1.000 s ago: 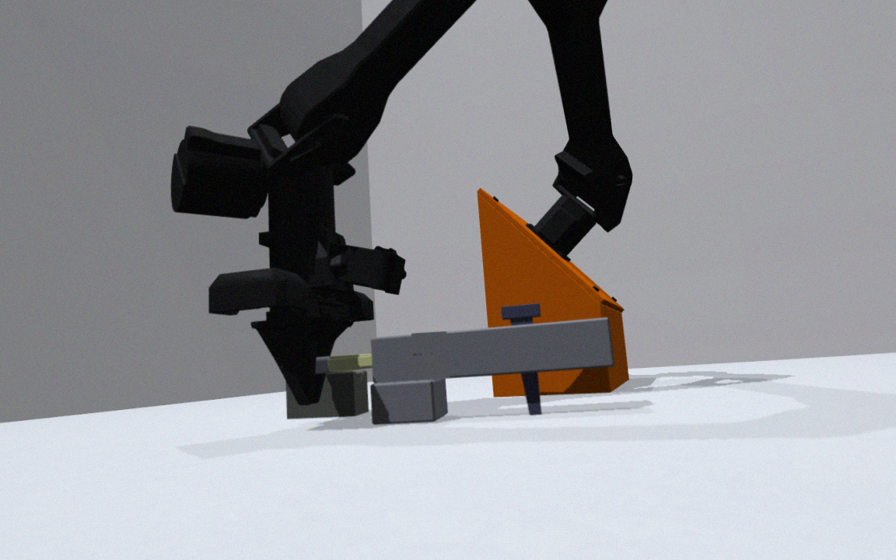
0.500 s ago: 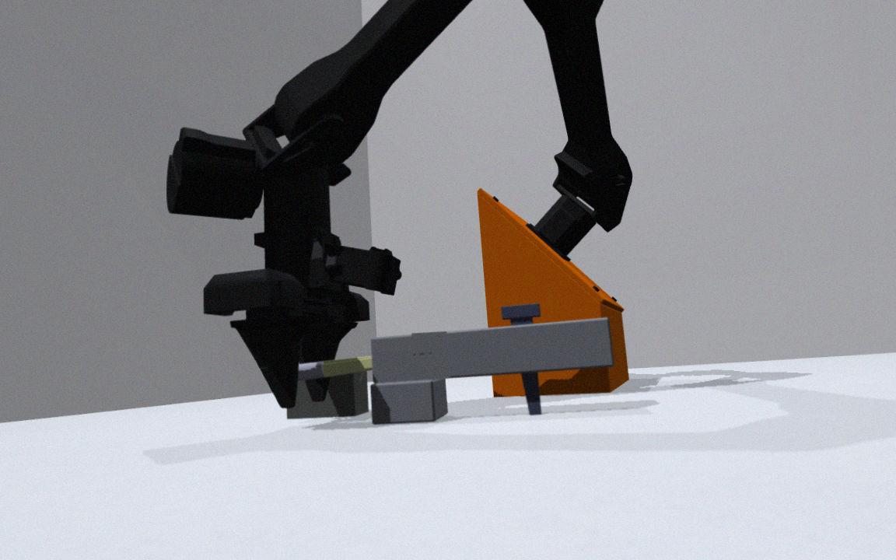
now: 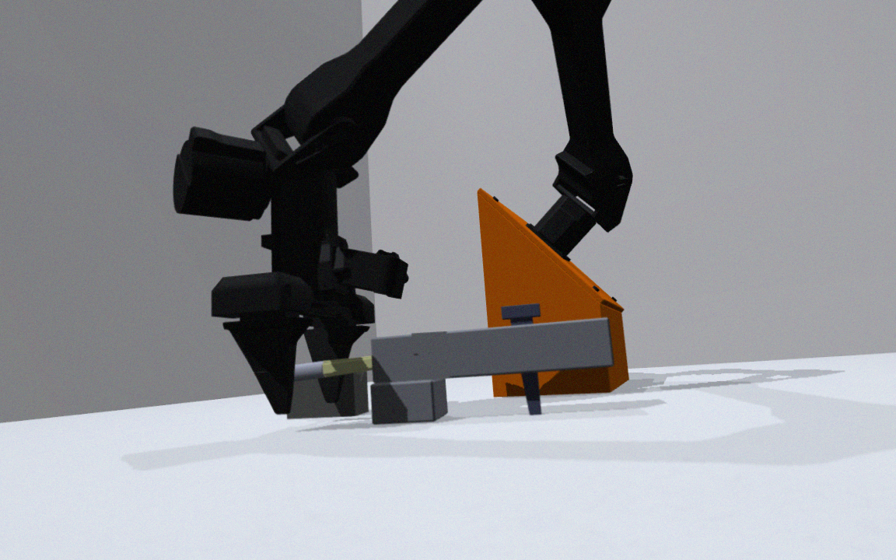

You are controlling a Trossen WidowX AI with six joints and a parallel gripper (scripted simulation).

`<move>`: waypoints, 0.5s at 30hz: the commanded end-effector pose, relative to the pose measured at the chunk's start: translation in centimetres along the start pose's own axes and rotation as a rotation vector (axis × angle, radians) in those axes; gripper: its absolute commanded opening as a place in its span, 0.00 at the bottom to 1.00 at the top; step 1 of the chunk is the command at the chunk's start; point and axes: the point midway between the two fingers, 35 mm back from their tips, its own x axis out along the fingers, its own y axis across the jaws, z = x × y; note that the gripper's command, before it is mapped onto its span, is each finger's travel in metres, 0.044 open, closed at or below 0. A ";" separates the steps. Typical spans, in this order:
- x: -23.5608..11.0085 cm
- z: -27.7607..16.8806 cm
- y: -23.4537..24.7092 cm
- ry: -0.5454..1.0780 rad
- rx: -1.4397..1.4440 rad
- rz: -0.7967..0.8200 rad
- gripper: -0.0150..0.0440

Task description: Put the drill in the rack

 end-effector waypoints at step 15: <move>0.3 1.0 0.0 -0.006 0.007 -0.001 1.00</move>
